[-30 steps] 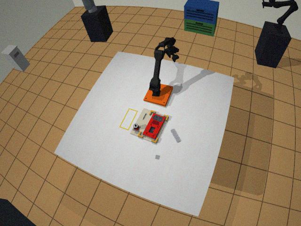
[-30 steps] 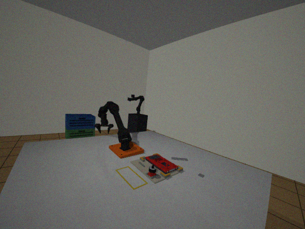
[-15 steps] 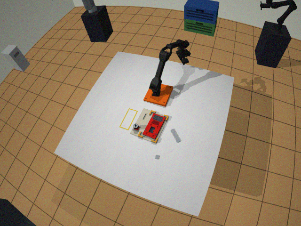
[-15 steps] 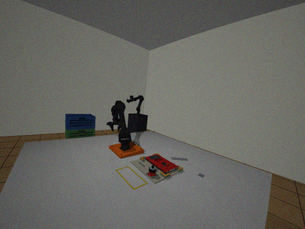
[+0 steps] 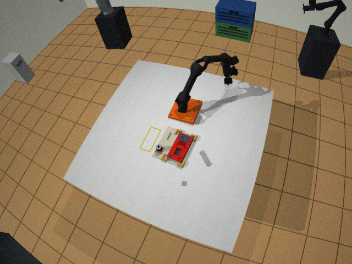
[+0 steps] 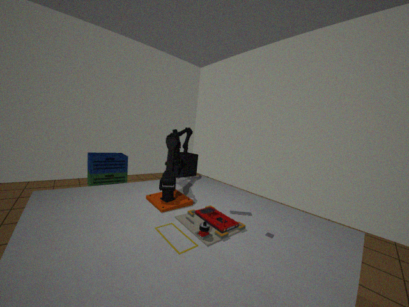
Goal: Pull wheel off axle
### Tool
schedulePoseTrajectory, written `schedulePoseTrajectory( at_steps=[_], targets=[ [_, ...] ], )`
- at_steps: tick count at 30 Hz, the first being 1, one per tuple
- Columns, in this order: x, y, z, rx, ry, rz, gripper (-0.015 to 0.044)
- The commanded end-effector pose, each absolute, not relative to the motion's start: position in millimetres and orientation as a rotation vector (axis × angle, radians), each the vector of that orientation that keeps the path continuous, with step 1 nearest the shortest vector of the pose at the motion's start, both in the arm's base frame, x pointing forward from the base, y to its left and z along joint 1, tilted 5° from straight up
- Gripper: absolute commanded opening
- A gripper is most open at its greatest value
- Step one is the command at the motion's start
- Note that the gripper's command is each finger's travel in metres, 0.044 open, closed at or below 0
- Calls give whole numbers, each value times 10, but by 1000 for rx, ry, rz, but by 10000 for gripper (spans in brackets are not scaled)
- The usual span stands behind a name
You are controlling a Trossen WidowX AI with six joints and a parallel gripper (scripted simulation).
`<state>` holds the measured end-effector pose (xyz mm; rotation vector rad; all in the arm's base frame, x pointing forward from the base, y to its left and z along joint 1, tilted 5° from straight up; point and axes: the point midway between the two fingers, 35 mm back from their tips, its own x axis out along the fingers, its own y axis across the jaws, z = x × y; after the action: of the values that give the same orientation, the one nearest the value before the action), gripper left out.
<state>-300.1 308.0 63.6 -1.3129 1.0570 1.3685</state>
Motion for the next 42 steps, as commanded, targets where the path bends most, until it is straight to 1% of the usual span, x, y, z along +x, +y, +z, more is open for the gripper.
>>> schedulePoseTrajectory(
  at_steps=[1,11,21,26,31,37,42],
  targets=[
    [-2556,3393,686,-1246,1096,1294,300],
    [-1202,3971,820,-1062,1209,1091,300],
    [230,4028,956,-886,1293,890,300],
    [950,3866,1018,-787,1336,778,300],
    [1621,3574,1079,-686,1374,665,300],
    [2341,3063,1152,-563,1413,524,300],
    [2807,2547,1215,-482,1430,423,300]
  ],
)
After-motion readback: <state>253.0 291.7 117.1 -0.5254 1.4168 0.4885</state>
